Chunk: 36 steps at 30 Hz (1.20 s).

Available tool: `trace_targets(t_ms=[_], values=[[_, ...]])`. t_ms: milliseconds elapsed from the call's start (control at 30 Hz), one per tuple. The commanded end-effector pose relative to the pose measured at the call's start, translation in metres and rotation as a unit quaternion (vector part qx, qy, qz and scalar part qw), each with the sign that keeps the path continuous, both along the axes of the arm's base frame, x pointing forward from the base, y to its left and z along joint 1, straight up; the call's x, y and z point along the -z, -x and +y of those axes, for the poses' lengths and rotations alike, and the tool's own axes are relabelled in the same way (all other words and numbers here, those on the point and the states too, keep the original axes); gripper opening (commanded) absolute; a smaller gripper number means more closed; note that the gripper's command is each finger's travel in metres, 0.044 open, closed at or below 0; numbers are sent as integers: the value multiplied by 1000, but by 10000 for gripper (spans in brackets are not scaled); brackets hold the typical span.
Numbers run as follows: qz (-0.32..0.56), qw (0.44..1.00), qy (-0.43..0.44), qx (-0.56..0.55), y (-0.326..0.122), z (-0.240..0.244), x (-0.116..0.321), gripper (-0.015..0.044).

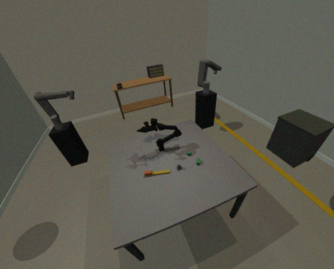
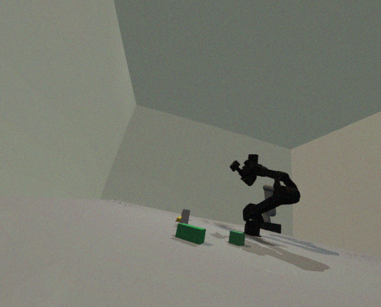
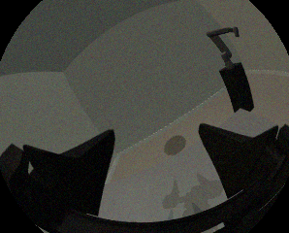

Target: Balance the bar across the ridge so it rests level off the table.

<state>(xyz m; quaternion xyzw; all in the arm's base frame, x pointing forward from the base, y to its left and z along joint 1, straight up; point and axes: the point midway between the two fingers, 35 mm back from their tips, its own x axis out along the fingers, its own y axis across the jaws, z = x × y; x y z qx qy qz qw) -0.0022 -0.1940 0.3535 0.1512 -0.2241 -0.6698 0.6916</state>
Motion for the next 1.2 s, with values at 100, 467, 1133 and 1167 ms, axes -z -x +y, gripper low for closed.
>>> trace_targets(t_ms=[100,467,1133,1167], values=[[26,999,-18,-11,-5,-6,2,315],[145,983,-90,-73,-33,-30,13,315],[371,888,-170,-214,-94,-59,40,315],[382,881,-172,-222,-97,-60,41,315]])
